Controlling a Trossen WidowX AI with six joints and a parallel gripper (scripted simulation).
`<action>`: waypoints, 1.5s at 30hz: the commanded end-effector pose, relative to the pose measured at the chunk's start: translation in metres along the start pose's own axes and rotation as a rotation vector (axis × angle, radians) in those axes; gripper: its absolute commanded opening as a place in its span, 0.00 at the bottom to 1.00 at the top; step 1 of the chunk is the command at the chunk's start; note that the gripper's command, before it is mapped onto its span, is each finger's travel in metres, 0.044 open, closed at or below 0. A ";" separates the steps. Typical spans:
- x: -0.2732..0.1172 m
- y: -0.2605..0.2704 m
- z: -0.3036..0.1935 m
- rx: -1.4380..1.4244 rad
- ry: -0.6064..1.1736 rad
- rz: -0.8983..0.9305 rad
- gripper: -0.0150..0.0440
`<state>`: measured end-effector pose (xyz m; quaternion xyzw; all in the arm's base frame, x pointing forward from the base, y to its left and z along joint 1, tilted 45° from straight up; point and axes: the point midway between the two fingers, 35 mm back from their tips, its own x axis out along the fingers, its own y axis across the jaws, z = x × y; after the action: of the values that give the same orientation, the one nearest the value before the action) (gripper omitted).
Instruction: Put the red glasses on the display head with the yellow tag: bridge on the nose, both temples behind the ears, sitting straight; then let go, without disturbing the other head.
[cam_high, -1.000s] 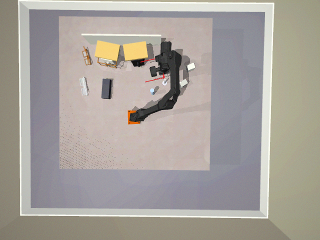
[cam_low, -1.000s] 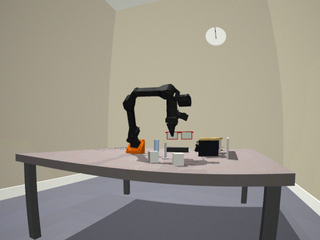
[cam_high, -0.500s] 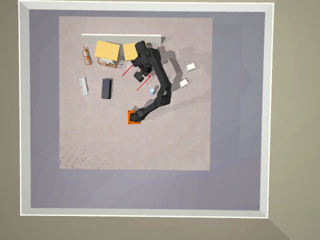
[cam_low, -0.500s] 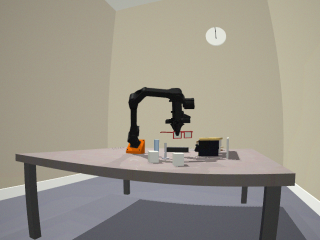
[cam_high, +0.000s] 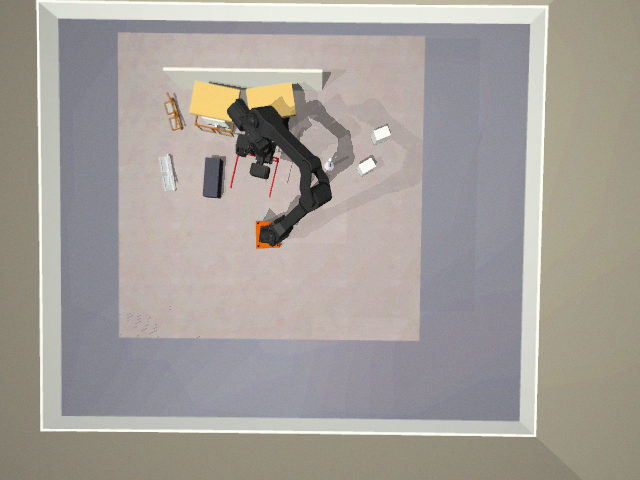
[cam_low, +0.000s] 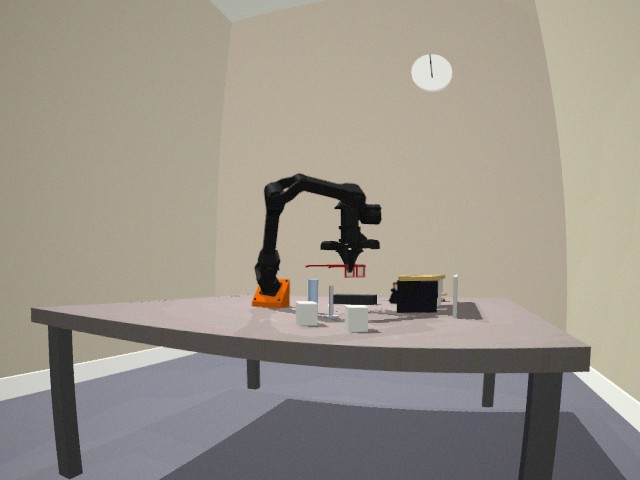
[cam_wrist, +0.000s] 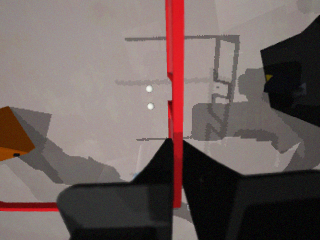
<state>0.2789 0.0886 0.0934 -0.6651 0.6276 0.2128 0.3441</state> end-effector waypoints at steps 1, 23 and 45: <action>0.002 0.006 0.004 -0.046 0.005 0.002 0.25; 0.019 0.004 0.006 -0.046 0.003 0.001 0.25; 0.038 0.002 0.007 -0.046 0.001 0.001 0.25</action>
<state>0.2832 0.0702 0.0640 -0.6710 0.6229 0.2254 0.3331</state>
